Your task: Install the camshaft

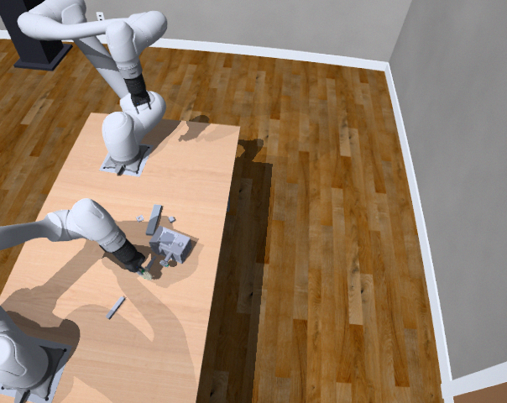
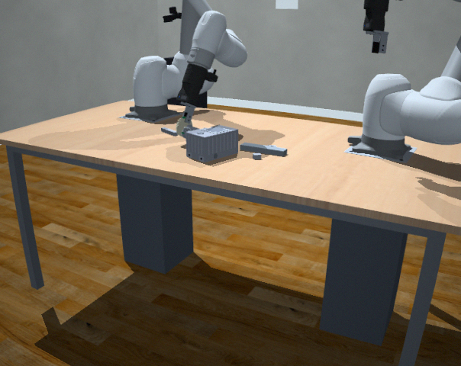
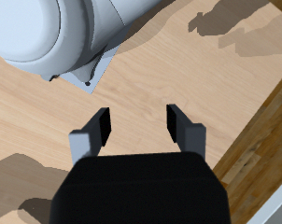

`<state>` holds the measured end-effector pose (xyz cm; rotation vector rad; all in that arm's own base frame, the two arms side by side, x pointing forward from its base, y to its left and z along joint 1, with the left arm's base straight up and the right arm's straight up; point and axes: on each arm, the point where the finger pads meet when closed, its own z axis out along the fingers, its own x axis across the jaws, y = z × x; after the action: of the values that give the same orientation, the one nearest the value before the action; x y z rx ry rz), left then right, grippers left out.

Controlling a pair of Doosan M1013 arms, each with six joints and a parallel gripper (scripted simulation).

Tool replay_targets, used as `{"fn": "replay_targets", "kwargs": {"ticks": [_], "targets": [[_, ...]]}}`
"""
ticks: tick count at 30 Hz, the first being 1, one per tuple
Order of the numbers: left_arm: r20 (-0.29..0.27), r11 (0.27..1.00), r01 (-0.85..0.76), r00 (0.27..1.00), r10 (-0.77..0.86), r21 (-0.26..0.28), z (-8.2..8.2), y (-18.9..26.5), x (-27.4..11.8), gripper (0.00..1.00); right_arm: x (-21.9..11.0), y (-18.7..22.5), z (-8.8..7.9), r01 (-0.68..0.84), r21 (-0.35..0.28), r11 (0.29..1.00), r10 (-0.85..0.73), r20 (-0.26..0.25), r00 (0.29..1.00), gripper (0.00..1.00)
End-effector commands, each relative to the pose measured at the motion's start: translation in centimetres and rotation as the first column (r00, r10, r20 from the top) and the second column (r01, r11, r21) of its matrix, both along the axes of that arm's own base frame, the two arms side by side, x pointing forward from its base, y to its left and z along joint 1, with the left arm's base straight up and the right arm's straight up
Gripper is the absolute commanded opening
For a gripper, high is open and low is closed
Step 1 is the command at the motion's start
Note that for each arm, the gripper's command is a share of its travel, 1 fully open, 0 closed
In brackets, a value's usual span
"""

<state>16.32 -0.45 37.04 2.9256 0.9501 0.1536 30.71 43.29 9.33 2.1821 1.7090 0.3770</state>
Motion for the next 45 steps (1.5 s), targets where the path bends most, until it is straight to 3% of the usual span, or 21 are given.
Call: {"fn": "replay_targets", "kwargs": {"ticks": [1, 45], "targets": [[0.001, 1.0, 0.0, 1.0, 0.0, 0.0, 0.0, 0.0, 0.0, 1.0, 0.0, -0.1, -0.2, -0.007, -0.002, 1.0, 0.007, 0.003, 1.0, 0.29], [0.001, 1.0, 0.0, 1.0, 0.0, 0.0, 0.0, 0.0, 0.0, 1.0, 0.3, 1.0, 0.0, -0.006, -0.001, 1.0, 0.006, 0.005, 1.0, 0.29]]}}
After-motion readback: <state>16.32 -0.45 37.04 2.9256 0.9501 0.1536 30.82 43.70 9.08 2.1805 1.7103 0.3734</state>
